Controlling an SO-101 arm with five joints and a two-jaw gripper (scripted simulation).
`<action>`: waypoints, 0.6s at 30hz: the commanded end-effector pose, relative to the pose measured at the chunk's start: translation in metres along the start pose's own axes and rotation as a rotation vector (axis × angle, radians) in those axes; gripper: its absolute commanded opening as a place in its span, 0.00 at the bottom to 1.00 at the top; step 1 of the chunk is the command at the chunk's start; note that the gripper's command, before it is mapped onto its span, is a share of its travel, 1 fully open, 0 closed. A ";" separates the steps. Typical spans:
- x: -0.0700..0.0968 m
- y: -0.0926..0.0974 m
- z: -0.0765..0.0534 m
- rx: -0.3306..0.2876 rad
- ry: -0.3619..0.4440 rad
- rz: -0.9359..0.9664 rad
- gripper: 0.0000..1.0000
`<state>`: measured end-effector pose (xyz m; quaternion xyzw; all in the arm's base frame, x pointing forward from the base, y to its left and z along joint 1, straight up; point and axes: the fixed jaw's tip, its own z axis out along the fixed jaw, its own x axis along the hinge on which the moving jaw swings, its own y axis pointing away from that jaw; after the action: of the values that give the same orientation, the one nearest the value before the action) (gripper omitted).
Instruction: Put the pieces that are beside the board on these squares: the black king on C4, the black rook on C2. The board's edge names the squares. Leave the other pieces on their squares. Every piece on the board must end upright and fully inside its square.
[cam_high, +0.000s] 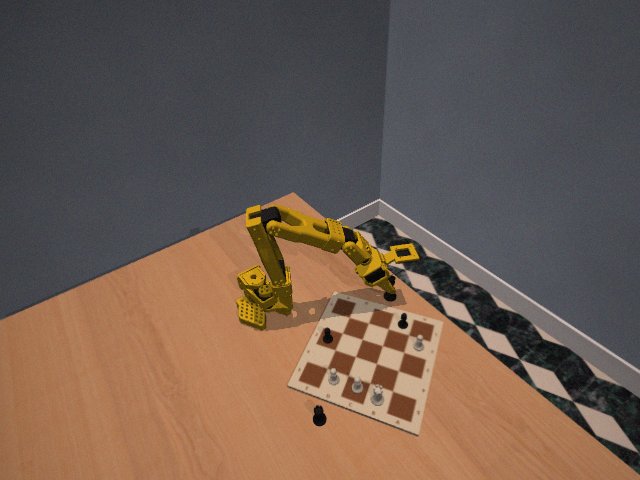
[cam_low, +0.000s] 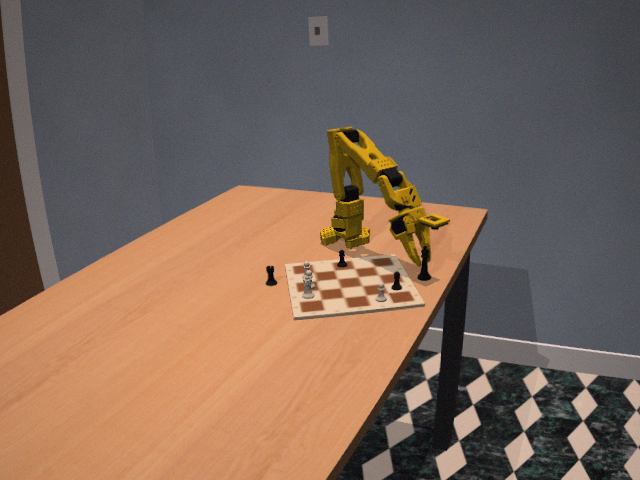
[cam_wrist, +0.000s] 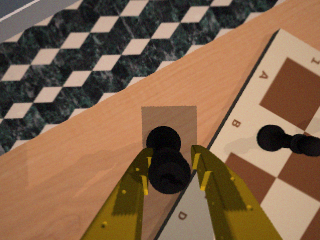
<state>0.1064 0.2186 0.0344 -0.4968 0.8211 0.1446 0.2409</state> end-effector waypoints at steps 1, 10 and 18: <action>0.006 -0.001 0.002 0.003 0.021 0.004 0.12; 0.006 -0.001 0.002 0.003 0.021 0.004 0.10; 0.006 -0.001 0.002 0.003 0.021 0.004 0.06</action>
<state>0.1065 0.2185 0.0344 -0.4967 0.8212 0.1446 0.2409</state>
